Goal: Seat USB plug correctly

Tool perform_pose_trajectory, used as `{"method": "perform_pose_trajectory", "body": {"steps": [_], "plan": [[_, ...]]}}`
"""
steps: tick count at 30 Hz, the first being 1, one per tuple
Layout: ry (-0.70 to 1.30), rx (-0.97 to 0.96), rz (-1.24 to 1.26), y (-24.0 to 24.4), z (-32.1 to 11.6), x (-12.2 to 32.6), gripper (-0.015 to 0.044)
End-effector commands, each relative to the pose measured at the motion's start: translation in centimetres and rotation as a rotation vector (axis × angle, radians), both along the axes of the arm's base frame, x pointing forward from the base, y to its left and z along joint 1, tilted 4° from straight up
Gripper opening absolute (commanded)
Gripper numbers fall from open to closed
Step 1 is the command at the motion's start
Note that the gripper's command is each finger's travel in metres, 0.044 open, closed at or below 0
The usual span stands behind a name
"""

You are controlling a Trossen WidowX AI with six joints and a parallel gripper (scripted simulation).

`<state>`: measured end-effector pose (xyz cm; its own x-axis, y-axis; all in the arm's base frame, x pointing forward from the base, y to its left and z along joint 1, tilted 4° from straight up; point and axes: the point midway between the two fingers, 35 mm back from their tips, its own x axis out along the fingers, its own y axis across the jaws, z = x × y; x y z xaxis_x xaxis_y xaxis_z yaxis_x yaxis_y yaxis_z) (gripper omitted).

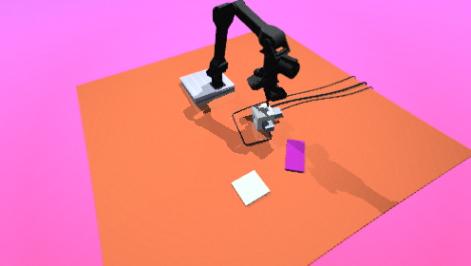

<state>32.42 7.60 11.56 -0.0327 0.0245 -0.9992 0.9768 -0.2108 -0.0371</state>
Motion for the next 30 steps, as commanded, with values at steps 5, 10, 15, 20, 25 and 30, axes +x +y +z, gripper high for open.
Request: {"method": "perform_pose_trajectory", "body": {"steps": [5, 10, 15, 20, 25, 30], "plan": [[-0.001, -0.008, -0.007, -0.1, -0.13, 0.05, 0.0], [-0.001, -0.01, -0.01, -0.11, -0.19, 0.06, 0.0], [0.0, -0.011, -0.013, -0.13, -0.25, 0.06, 0.0], [0.0, -0.012, -0.016, -0.14, -0.31, 0.07, 0.0], [0.0, -0.013, -0.019, -0.15, -0.37, 0.08, 0.0], [0.001, -0.015, -0.022, -0.17, -0.43, 0.09, 0.0]]}}
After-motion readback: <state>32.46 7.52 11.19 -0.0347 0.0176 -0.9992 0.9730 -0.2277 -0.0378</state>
